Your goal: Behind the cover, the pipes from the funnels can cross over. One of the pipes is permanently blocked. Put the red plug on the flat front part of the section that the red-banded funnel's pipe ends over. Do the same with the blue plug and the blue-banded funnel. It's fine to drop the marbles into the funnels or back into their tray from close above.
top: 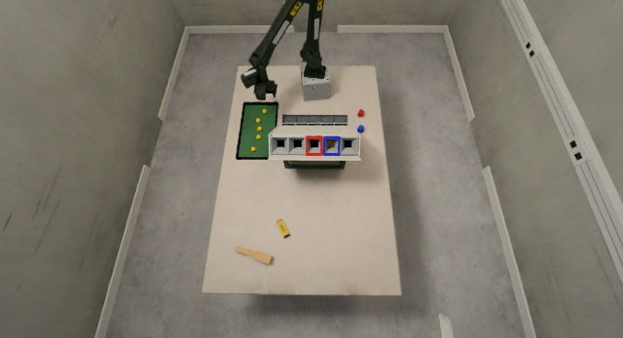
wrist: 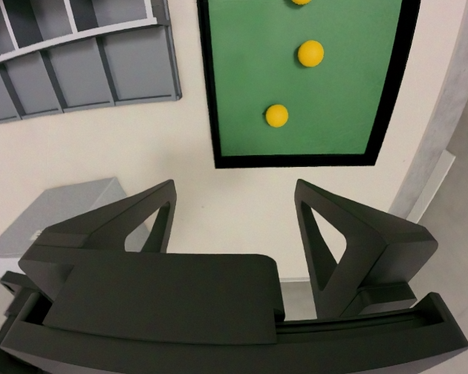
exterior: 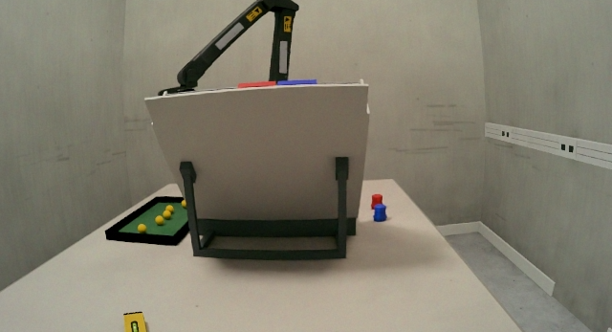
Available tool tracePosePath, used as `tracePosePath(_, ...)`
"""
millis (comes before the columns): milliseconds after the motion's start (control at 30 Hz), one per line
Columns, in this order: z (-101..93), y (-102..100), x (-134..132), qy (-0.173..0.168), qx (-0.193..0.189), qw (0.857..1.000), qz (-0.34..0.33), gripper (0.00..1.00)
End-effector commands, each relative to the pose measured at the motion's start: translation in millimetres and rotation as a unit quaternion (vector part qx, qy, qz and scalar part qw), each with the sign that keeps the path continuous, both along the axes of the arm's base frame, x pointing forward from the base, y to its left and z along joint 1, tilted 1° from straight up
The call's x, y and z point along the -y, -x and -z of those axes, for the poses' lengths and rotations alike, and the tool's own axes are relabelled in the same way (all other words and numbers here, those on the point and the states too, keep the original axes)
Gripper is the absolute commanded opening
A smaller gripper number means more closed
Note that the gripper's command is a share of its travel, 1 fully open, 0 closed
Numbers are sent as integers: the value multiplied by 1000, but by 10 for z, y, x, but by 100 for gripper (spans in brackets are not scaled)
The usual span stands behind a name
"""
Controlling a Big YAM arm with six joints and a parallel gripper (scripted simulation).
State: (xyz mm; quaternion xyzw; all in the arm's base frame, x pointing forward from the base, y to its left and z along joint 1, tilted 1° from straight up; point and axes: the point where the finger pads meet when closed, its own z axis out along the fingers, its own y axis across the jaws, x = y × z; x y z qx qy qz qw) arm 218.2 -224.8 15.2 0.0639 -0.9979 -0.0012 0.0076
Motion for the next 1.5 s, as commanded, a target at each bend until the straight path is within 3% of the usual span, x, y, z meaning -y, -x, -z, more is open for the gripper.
tracePosePath(0,-73,-165,289,16,19,1000,-16,80)
tracePosePath(233,-37,-112,442,16,17,1000,-21,80)
tracePosePath(1467,-28,-104,450,7,7,1000,-14,80)
